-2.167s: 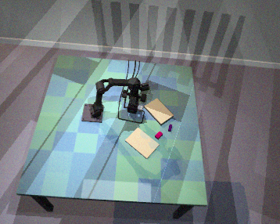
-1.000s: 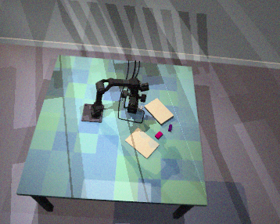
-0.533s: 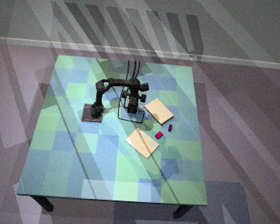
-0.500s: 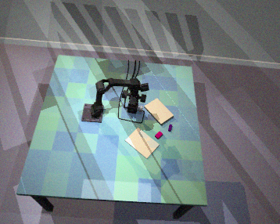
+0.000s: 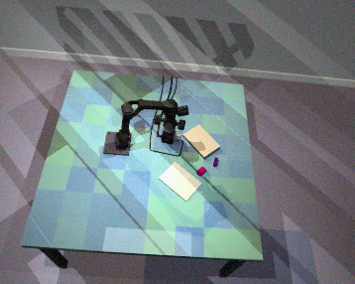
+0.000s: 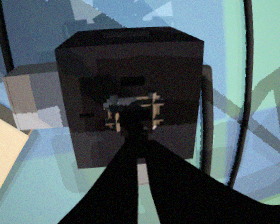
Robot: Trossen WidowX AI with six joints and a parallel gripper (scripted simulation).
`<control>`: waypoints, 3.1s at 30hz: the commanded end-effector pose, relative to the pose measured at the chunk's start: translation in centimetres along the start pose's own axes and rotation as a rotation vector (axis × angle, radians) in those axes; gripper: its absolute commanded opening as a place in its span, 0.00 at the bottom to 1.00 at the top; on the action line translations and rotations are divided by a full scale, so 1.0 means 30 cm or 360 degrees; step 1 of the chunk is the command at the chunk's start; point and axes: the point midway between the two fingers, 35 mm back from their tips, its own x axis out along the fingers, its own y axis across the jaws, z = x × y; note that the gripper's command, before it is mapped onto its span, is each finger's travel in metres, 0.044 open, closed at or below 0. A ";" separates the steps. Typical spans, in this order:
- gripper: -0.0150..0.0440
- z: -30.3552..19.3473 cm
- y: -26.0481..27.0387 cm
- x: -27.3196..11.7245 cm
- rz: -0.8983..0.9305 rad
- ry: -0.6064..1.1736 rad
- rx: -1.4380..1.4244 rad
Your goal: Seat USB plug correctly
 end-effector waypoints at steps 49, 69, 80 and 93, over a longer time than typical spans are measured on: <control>0.25 0.000 -0.001 0.023 -0.0004 0.0005 -0.0007; 0.25 0.000 -0.001 0.024 -0.0004 0.0005 -0.0007; 0.25 0.000 -0.001 0.024 -0.0004 0.0005 -0.0007; 0.42 -0.002 0.000 0.016 0.0001 0.0010 -0.0001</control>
